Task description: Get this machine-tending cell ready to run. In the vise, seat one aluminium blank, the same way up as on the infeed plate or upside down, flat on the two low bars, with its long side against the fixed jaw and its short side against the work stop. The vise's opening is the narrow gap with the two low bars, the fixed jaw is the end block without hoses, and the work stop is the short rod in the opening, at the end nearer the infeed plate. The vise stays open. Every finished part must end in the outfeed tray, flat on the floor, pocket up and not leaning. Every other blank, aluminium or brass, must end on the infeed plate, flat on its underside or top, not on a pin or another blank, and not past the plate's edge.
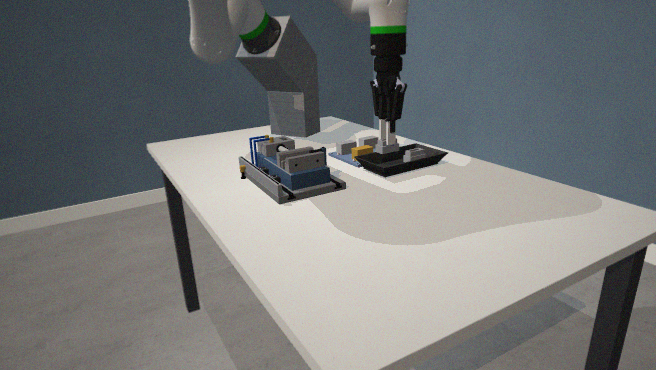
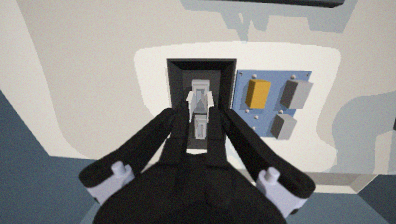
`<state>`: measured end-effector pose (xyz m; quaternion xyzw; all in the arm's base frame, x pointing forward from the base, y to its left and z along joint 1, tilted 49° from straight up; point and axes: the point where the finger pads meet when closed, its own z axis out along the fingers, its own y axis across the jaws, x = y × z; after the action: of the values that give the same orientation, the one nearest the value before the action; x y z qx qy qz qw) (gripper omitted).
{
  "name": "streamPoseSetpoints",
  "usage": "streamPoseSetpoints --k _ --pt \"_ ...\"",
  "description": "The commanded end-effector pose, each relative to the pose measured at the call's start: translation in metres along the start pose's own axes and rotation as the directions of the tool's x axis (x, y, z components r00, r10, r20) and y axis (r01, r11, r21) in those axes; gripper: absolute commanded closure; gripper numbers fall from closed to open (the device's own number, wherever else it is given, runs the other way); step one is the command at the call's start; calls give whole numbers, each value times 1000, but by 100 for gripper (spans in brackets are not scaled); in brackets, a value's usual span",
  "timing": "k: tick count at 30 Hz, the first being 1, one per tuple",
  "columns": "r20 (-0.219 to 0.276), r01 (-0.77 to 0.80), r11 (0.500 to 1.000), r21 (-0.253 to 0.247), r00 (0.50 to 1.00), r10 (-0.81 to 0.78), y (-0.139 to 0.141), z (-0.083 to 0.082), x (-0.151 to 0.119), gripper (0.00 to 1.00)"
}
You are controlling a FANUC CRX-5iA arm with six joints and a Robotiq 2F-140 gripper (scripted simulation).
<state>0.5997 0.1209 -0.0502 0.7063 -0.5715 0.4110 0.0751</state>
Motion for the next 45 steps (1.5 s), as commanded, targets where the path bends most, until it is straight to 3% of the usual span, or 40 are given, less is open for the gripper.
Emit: streamPoseSetpoints --k 1,21,45 --pt "0 0 1000 0 1000 0 0 5 0 100" --pt "0 0 1000 0 1000 0 0 30 0 100" --pt "0 0 1000 0 1000 0 0 36 0 100"
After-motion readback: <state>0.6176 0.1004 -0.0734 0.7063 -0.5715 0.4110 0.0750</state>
